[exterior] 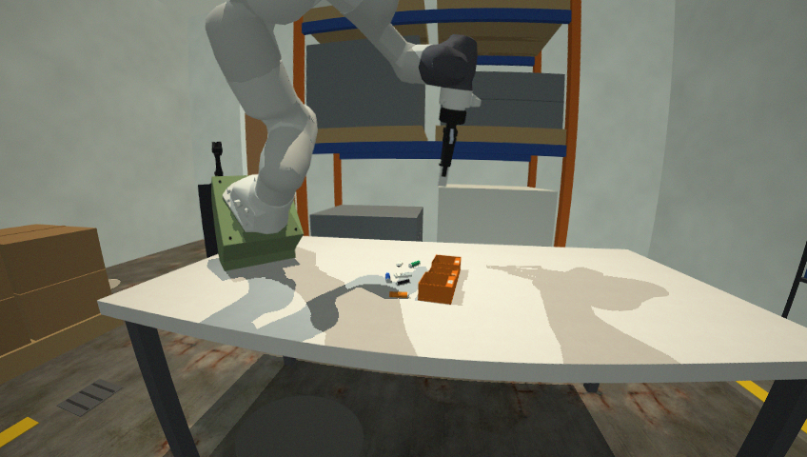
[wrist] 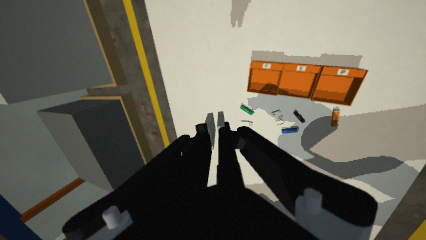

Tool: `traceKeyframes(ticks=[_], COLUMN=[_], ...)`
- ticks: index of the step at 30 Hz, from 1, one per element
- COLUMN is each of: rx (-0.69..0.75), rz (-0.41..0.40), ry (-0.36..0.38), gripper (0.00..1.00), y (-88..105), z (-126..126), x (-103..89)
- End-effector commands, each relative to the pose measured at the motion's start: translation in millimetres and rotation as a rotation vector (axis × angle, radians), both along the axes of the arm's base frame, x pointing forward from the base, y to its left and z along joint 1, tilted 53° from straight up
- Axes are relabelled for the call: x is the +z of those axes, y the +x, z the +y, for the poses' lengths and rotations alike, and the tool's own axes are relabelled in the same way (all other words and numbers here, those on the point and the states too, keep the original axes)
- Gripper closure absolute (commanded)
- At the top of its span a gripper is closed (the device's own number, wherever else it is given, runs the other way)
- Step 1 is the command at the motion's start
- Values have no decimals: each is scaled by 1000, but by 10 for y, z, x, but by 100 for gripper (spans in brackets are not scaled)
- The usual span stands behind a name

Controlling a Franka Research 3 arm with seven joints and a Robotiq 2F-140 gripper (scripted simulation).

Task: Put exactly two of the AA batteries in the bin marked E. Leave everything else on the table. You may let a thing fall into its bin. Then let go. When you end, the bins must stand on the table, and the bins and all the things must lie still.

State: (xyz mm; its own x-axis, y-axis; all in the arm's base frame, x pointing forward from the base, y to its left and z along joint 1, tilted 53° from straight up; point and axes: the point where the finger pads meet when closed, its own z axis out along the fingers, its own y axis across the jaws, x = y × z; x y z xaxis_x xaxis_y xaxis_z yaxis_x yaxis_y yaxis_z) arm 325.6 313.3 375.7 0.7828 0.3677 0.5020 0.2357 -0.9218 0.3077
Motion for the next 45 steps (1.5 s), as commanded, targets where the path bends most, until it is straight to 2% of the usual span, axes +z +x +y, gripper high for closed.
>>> traceKeyframes(ticks=[1, 4, 6, 9, 11, 14, 16, 17, 19, 20, 22, 24, 37, 45], rx=[-69, -69, -100, -100, -135, -135, -174, -174, -174, -174, -216, -216, -216, -217], rz=[-42, -42, -87, -87, -136, -136, -187, -187, -187, -187, -241, -241, -241, -242], ry=[-10, -10, -59, -59, -108, -108, -156, -156, -156, -156, -204, -204, -204, -203], gripper=[95, 95, 95, 95, 95, 95, 95, 95, 95, 95, 95, 95, 95, 95], y=[-50, -92, -124, -154, -173, -193, -202, -206, -206, -211, -212, -213, -213, 285], z=[-150, -270, -412, -546, -696, -845, -1000, -1077, -1077, -1154, -1313, -1471, -1505, -1904], x=[-78, -154, -234, -309, -380, -451, -513, -544, -544, -574, -626, -678, -689, -495])
